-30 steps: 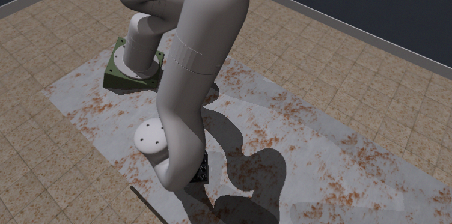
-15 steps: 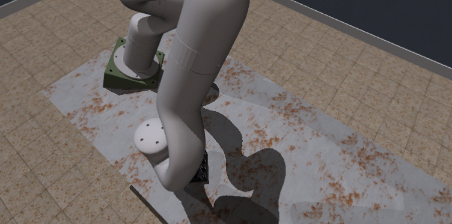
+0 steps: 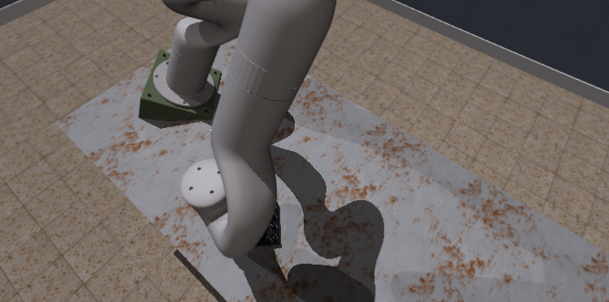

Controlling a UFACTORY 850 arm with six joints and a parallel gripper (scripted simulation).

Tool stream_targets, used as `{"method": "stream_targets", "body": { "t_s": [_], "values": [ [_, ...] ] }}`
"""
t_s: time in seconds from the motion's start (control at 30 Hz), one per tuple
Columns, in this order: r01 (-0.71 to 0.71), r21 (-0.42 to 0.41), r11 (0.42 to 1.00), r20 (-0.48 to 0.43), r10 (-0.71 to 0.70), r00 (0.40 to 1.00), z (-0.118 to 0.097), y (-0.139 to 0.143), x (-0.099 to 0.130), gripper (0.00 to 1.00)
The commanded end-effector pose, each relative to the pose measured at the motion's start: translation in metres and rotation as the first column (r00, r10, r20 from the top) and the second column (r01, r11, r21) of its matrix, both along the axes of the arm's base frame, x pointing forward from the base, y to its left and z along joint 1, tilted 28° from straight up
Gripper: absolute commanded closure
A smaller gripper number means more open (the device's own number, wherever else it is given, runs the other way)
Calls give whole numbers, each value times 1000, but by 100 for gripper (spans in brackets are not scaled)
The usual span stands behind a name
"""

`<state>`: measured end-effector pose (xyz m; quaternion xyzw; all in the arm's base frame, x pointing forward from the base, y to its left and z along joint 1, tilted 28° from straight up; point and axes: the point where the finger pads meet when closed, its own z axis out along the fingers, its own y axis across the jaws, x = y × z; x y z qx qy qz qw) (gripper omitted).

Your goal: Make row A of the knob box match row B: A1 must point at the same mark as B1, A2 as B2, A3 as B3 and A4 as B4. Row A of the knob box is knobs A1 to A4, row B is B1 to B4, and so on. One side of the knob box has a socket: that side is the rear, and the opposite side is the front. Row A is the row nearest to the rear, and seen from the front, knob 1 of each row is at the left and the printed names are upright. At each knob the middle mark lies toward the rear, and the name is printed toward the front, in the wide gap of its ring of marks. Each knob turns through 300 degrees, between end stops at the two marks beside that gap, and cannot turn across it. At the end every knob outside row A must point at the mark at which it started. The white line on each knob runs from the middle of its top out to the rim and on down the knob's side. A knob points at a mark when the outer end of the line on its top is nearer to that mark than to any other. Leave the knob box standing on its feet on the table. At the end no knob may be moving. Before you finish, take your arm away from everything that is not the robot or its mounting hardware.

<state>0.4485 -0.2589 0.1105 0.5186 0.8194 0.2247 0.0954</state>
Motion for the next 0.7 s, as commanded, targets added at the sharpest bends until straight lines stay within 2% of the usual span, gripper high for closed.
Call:
{"method": "stream_targets", "body": {
  "t_s": [0.0,0.67],
  "values": [
    [0,-1,1000,1,0,1000,1,-1,0,92],
    [20,7,1000,-5,-20,1000,1,-1,0,92]
  ]
}}
